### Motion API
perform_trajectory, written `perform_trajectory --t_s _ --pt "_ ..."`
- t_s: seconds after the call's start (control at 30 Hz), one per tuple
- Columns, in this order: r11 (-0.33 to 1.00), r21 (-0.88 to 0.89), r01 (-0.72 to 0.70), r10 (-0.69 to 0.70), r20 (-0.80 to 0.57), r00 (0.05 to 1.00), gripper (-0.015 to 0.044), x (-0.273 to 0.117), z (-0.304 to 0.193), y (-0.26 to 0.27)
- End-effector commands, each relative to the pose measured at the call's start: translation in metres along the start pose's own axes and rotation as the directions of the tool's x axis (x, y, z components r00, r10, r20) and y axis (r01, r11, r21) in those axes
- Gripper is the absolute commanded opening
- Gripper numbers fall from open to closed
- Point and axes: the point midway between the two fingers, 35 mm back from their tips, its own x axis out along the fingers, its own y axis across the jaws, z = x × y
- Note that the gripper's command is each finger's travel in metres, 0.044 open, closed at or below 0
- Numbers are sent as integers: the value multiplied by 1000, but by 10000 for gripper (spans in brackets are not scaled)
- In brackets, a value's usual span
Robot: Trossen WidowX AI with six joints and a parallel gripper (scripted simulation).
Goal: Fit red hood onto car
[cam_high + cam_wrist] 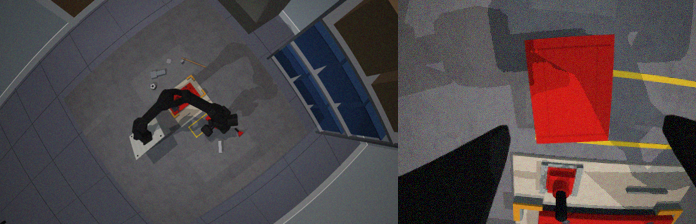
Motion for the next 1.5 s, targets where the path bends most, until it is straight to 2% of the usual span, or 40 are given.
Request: perform_trajectory --t_s 0.0,1.47 --pt "1000 14 -3 3 -8 1000 440 1 0 3" --pt "1000 14 -4 4 -9 1000 440 42 0 4"
